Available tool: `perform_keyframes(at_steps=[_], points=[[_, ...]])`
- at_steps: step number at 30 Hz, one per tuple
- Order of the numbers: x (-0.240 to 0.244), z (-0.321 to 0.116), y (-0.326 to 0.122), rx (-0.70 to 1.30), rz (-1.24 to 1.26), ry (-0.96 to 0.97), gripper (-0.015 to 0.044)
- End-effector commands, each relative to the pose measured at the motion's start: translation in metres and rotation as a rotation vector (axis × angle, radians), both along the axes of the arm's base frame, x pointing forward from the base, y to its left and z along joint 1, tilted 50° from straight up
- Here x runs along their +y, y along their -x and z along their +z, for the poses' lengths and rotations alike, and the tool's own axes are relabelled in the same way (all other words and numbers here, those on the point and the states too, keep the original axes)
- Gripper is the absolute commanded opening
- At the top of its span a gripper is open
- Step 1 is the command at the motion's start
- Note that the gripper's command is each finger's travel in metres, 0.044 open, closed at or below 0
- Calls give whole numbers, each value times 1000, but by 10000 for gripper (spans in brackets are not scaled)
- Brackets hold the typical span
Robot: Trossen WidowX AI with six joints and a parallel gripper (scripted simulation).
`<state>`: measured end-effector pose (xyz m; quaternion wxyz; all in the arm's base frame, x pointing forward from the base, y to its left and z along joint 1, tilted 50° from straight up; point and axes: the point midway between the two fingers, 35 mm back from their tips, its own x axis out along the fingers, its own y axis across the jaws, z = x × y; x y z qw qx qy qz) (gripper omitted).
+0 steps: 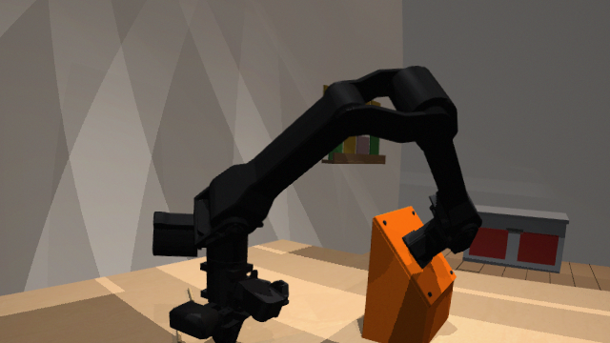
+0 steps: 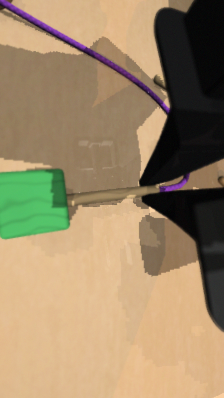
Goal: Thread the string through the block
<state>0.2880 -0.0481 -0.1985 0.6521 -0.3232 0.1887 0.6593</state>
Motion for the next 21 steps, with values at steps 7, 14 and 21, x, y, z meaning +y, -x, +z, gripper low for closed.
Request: perform_keyframes(at_steps=[7, 14, 21], points=[[11, 10, 5, 8, -4, -6, 0], [18, 18, 6, 8, -4, -7, 0], [25, 25, 8, 9, -4, -7, 0]])
